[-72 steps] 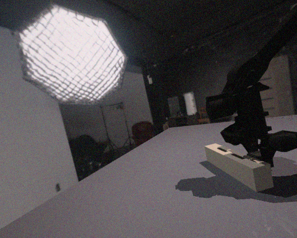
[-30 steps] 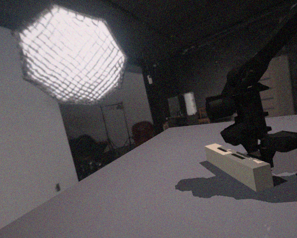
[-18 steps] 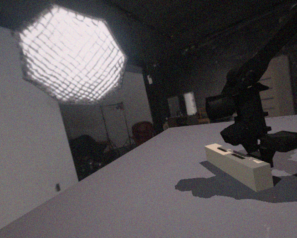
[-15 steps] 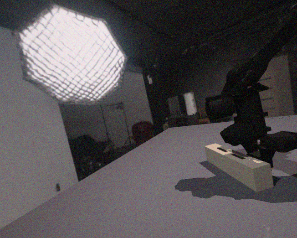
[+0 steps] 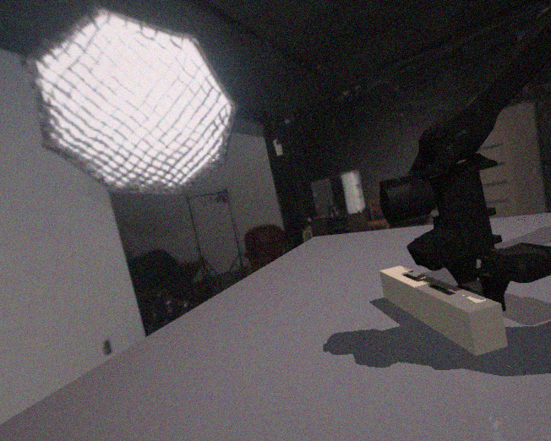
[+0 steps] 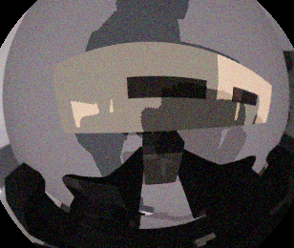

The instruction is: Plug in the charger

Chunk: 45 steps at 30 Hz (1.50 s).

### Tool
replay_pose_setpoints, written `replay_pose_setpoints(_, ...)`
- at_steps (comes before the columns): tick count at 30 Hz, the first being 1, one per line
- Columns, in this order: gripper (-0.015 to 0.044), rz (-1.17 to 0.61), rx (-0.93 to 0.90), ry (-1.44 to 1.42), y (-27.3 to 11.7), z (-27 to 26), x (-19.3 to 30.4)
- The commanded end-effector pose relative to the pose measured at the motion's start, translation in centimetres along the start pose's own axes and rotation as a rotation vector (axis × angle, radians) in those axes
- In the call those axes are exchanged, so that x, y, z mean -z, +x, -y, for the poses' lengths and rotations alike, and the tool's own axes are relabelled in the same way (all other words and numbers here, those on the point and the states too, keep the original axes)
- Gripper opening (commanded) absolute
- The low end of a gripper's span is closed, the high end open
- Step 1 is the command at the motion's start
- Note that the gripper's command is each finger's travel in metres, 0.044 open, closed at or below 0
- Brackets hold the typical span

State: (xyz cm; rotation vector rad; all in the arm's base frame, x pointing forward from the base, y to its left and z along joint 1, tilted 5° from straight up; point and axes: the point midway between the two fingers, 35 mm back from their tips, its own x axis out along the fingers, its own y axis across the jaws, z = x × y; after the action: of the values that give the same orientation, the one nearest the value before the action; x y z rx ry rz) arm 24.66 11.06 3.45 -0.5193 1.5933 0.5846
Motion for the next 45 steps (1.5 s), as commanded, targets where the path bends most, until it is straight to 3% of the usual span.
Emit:
replay_pose_setpoints(1, 0.0, 0.004, -0.003, 0.005, -0.1, 0.0, -0.2)
replay_pose_setpoints(45, 0.0, 0.005, -0.003, 0.005, -0.3, 0.0, -1.6)
